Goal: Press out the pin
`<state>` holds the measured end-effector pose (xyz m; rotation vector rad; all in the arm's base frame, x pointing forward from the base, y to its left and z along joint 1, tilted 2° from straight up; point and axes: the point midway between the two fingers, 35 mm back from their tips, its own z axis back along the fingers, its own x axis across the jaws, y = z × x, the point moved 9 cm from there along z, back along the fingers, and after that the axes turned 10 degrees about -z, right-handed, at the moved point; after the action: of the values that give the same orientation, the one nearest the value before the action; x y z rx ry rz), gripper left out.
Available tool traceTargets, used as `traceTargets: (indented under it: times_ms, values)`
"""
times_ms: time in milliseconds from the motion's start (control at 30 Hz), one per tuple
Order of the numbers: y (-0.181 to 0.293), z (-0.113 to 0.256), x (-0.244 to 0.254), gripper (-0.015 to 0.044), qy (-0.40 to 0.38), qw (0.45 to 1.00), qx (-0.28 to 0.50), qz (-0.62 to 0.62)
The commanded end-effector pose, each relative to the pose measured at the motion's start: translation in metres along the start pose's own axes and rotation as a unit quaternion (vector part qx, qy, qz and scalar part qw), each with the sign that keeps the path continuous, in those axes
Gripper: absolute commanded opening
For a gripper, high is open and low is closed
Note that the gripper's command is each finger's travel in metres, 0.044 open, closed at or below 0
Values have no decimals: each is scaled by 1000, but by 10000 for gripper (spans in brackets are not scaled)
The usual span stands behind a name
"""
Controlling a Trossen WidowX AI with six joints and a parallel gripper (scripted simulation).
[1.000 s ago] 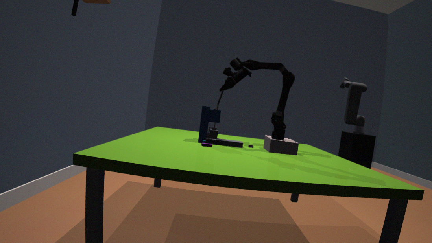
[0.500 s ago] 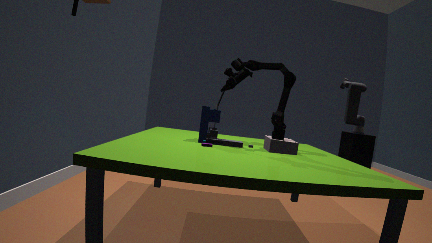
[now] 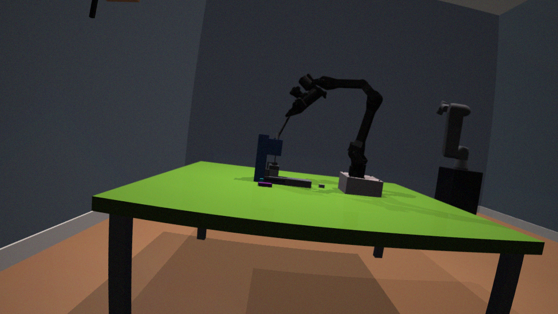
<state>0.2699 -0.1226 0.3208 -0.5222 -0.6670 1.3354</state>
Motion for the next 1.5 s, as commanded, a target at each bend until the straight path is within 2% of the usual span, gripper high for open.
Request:
traceTargets:
  times_ms: [0, 1467]
  values:
    - [9, 4, -2, 0, 2, 1000, 3, -1]
    - [31, 9, -6, 0, 2, 1000, 4, -1]
